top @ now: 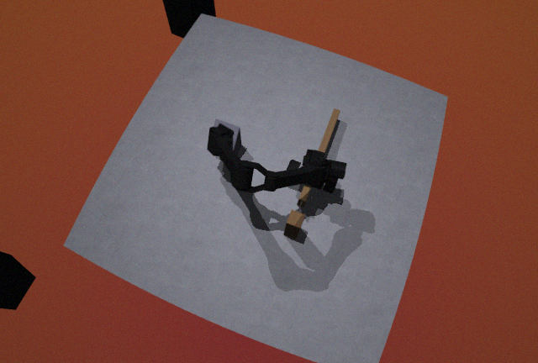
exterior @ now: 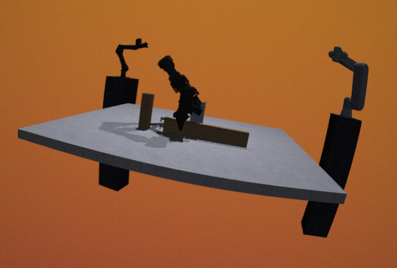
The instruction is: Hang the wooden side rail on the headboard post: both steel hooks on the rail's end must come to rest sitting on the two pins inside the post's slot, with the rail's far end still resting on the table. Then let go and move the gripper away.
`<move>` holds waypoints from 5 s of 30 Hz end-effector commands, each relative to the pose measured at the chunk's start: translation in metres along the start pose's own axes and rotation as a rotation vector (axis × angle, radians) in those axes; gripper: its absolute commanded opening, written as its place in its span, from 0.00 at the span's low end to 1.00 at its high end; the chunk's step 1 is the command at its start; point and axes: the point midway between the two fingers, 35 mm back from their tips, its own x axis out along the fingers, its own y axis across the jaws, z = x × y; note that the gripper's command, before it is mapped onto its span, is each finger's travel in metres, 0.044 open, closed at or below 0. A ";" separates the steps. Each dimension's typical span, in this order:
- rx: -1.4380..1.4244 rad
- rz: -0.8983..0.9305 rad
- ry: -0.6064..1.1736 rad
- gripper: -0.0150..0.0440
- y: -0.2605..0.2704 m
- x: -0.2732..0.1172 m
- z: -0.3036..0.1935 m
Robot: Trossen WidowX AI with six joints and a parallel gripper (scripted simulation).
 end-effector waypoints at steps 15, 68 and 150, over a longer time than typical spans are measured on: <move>0.007 -0.013 -0.002 0.25 -0.003 -0.007 0.001; 0.007 -0.013 -0.003 0.25 -0.003 -0.016 0.001; 0.007 -0.013 -0.003 0.25 -0.007 -0.022 -0.004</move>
